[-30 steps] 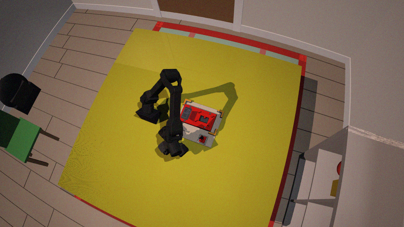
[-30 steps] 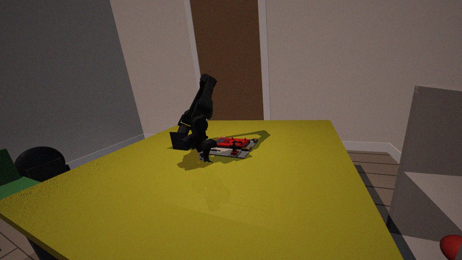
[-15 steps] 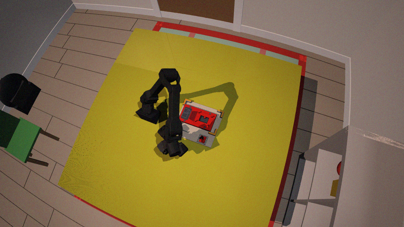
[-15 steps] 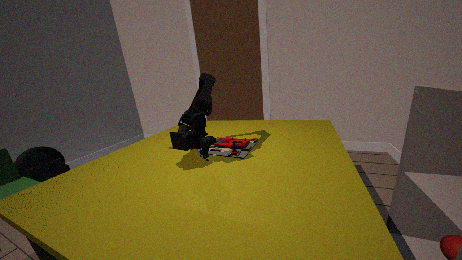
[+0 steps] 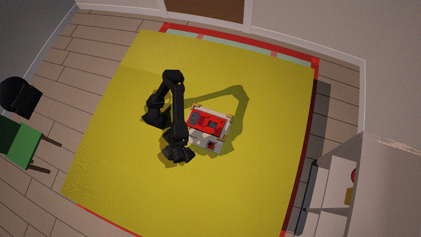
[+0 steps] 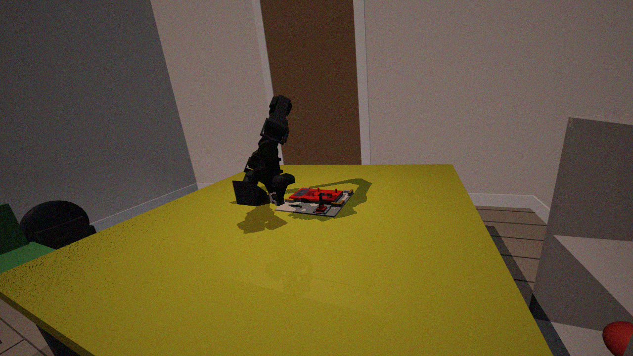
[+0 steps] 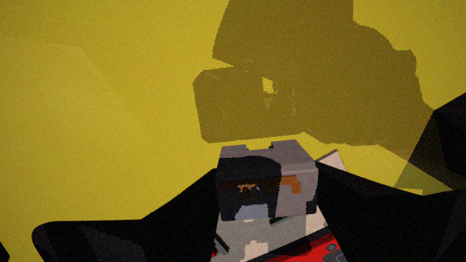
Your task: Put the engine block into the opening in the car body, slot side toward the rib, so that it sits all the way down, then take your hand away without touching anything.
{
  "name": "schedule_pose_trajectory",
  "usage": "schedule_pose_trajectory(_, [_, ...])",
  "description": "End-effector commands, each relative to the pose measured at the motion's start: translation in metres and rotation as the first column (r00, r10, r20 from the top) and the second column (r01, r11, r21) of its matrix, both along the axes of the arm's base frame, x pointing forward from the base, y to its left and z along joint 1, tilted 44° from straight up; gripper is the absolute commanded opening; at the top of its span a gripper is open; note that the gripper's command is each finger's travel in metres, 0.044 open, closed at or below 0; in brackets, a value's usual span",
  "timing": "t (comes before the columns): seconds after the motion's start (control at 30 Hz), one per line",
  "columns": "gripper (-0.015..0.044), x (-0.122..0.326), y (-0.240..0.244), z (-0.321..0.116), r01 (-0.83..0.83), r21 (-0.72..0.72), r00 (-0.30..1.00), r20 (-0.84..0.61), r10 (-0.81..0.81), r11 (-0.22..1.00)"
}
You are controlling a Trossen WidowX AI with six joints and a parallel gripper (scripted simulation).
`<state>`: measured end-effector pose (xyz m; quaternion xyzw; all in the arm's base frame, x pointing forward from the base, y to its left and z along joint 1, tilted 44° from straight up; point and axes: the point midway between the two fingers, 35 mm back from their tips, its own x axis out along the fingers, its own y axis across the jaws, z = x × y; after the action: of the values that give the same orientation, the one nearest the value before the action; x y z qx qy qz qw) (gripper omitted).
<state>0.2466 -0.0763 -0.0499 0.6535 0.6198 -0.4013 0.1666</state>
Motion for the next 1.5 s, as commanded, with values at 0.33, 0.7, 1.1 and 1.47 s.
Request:
schedule_pose_trajectory(0.33, [0.0,0.002,-0.033,0.034,-0.004,-0.008,1.0,0.007,0.004,1.0])
schedule_pose_trajectory(0.7, [0.0,0.0,-0.042,0.046,-0.025,-0.004,0.999,0.026,0.025,1.0])
schedule_pose_trajectory(1.1, [0.0,0.0,-0.038,0.042,-0.302,-0.013,0.914,0.281,0.294,0.953])
schedule_pose_trajectory(1.47, [0.0,0.0,-0.036,0.041,-0.543,-0.092,0.698,0.504,0.509,0.835])
